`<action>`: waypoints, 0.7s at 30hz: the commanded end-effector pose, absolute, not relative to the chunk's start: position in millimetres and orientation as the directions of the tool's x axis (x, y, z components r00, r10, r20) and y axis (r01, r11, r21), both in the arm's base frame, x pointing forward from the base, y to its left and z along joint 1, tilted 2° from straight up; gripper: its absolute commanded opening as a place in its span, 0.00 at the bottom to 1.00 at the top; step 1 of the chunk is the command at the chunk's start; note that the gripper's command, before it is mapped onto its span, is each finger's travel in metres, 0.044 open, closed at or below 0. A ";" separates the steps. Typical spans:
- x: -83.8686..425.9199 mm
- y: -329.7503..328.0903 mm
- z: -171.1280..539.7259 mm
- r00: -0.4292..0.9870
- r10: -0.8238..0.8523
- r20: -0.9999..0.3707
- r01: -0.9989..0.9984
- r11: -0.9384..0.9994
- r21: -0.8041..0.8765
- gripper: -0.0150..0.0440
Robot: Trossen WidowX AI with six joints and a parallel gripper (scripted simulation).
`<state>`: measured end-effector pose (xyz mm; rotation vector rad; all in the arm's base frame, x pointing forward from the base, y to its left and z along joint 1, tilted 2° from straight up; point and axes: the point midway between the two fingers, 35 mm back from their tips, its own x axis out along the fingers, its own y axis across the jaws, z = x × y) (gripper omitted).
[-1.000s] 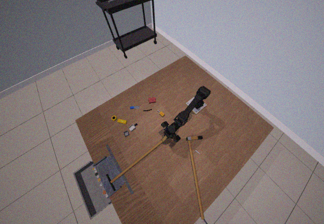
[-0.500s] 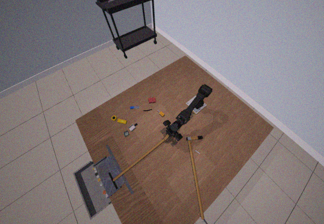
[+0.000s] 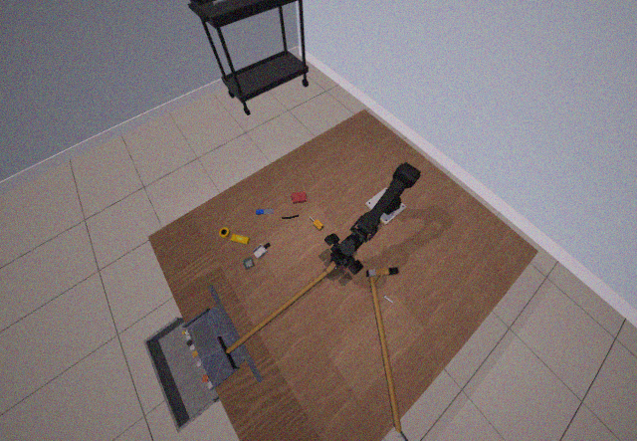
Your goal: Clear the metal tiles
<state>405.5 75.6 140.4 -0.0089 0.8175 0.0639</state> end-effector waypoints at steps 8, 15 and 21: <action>389.2 75.4 142.6 0.691 0.054 -0.721 -0.060 0.998 0.018 0.25; 379.8 75.1 141.3 0.691 0.054 -0.721 -0.060 0.998 0.018 0.25; 371.8 74.7 140.0 0.691 0.054 -0.721 -0.060 0.998 0.018 0.25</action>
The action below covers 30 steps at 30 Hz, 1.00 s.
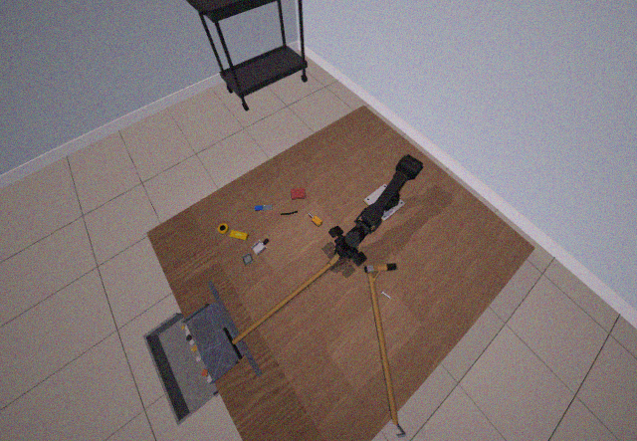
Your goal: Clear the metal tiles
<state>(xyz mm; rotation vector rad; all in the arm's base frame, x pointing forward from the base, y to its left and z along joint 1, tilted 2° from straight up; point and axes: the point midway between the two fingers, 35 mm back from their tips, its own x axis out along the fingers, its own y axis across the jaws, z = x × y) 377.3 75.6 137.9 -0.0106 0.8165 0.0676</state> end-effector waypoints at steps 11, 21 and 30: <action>357.3 73.5 137.1 0.691 0.054 -0.721 -0.060 0.998 0.018 0.25; 344.3 71.8 133.8 0.691 0.055 -0.721 -0.060 0.998 0.018 0.25; 332.7 69.7 130.2 0.691 0.055 -0.720 -0.060 0.998 0.018 0.25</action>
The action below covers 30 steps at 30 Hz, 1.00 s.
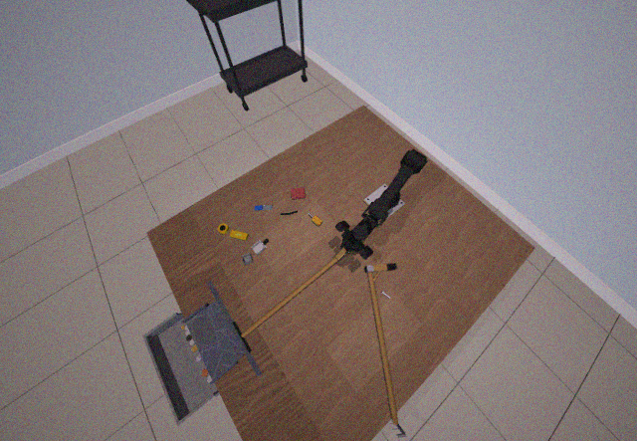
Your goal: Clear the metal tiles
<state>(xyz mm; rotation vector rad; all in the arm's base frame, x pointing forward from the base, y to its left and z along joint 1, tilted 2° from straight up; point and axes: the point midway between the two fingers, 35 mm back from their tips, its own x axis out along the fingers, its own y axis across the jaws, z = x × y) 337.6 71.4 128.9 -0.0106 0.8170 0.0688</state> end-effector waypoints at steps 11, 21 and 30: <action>318.9 66.8 125.3 0.692 0.055 -0.720 -0.061 0.998 0.018 0.25; 307.1 63.4 120.3 0.692 0.055 -0.720 -0.061 0.998 0.018 0.25; 306.6 54.9 119.5 0.691 0.053 -0.721 -0.059 0.998 0.017 0.25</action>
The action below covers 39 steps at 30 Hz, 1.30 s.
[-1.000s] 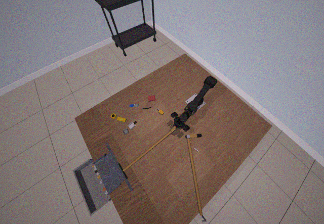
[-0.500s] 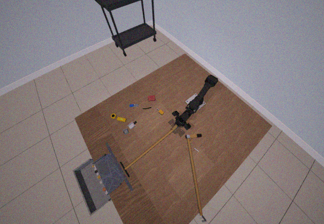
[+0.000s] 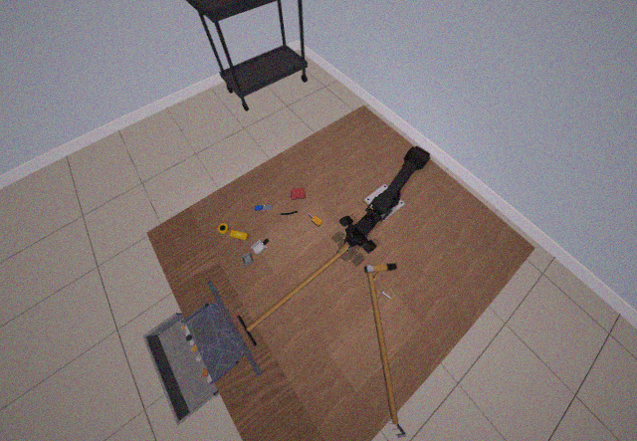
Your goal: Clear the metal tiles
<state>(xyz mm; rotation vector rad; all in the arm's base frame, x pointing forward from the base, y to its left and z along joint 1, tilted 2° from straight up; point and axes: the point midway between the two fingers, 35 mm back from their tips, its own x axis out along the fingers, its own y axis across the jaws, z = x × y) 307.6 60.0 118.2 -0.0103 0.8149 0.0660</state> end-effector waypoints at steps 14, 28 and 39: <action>304.5 36.6 117.9 0.690 0.049 -0.722 -0.055 0.998 0.015 0.25; 301.5 20.1 116.5 0.691 0.045 -0.721 -0.052 0.999 0.013 0.25; 306.4 15.4 117.3 0.690 0.042 -0.722 -0.047 0.999 0.013 0.25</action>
